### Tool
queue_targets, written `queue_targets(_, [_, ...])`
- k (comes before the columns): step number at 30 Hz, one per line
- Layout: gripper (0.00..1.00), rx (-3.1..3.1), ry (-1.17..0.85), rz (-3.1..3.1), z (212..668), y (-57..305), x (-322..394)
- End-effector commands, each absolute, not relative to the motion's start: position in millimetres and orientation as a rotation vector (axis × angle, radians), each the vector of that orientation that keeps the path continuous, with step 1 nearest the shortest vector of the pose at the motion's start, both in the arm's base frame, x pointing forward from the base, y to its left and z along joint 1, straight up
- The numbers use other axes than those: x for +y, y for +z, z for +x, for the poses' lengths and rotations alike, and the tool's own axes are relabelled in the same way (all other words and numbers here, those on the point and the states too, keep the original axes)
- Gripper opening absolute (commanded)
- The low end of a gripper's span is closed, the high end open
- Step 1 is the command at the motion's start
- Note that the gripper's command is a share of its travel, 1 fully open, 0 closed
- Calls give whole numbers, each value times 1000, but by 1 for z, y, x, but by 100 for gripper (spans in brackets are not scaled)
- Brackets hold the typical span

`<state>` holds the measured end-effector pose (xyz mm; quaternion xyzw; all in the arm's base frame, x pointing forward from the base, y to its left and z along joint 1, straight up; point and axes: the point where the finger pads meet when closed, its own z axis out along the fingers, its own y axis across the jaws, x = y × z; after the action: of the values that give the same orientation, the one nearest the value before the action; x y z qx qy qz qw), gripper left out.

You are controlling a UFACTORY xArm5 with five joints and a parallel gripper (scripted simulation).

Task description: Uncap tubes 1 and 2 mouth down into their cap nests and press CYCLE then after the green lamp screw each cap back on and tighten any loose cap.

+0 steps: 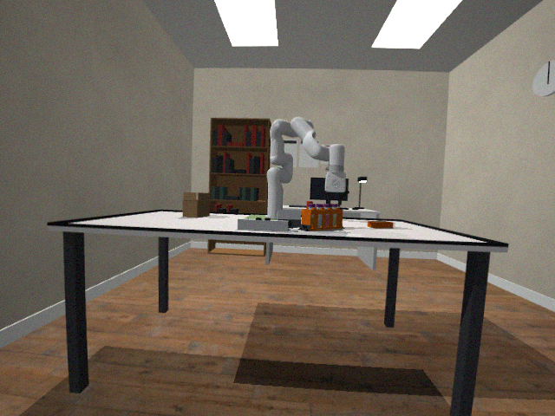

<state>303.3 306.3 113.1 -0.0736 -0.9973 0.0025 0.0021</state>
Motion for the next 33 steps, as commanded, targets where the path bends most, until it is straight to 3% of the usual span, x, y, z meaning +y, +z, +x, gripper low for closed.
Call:
queue_targets(1, [46,-3124,8,-360,304,115,307])
queue_targets(33, [46,-2431,4,-1997,304,115,307])
